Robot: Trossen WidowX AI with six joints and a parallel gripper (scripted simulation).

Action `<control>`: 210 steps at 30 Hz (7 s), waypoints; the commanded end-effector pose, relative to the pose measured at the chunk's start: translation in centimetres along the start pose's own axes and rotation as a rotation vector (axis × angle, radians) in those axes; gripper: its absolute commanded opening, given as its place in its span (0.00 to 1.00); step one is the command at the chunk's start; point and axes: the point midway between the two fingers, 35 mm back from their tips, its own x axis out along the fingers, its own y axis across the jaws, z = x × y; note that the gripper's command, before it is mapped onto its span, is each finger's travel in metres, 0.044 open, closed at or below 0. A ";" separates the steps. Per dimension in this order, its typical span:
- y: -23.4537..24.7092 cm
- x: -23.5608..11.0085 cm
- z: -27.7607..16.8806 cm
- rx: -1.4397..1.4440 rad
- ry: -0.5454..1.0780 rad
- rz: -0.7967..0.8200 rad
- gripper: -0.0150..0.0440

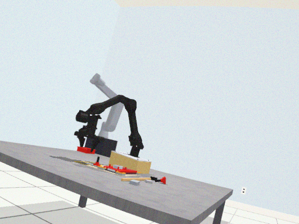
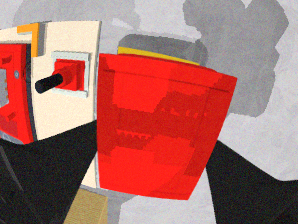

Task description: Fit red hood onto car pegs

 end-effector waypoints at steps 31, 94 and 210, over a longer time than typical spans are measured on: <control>11.1 -3.0 1.6 0.039 -0.001 -0.006 0.25; 22.8 1.8 -0.4 0.080 -0.009 0.012 0.25; 22.8 -3.5 -0.4 0.075 -0.009 0.006 1.00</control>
